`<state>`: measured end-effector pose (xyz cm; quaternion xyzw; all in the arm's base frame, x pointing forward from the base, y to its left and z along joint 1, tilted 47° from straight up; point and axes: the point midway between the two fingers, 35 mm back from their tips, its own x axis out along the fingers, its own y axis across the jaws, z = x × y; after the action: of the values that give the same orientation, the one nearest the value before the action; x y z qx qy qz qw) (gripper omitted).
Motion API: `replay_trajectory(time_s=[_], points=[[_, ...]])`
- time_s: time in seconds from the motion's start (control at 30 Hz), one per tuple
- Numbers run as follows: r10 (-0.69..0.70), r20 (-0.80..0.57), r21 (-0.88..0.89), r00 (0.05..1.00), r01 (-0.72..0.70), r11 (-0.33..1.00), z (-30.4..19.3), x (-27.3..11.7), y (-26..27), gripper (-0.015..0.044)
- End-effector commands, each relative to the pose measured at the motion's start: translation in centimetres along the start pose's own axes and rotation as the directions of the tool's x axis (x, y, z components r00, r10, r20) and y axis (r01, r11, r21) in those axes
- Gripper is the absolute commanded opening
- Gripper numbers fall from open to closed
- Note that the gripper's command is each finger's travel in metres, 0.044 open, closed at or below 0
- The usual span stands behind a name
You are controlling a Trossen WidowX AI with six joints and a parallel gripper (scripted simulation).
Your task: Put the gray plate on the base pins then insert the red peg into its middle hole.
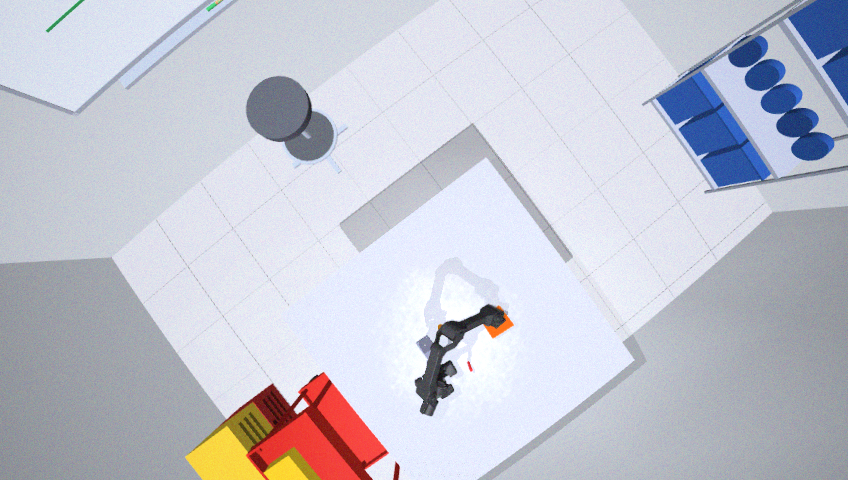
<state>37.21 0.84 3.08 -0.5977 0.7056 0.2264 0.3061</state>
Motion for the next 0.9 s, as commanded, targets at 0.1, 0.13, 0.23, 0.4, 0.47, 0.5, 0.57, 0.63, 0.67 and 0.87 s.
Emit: replay_trajectory(time_s=[0.1, 0.13, 0.23, 0.4, 0.47, 0.5, 0.57, 0.63, 0.67, 0.87], points=[[-0.010, -0.006, -0.031, 1.000, 0.010, 0.999, -2.3, 0.8, -0.1, 0.0000], [-0.010, -0.007, -0.036, 1.000, 0.010, 0.999, -2.6, 0.9, -0.1, 0.0000], [-0.010, -0.010, -0.050, 1.000, 0.009, 0.999, -3.5, 1.4, -0.1, 0.0000], [-0.009, -0.016, -0.073, 1.000, 0.007, 0.997, -4.9, 2.1, 0.1, 0.0000], [-0.008, -0.018, -0.083, 1.000, 0.006, 0.997, -5.5, 2.4, 0.1, 0.0000], [-0.008, -0.020, -0.087, 1.000, 0.006, 0.996, -5.8, 2.6, 0.2, 0.0000], [-0.007, -0.023, -0.096, 1.000, 0.005, 0.995, -6.3, 2.8, 0.3, 0.0000], [-0.007, -0.024, -0.098, 1.000, 0.004, 0.995, -6.5, 2.9, 0.3, 0.0000], [-0.007, -0.024, -0.099, 1.000, 0.004, 0.995, -6.5, 2.9, 0.3, 0.0000], [-0.007, -0.024, -0.099, 1.000, 0.004, 0.995, -6.5, 2.9, 0.3, 0.0000]])
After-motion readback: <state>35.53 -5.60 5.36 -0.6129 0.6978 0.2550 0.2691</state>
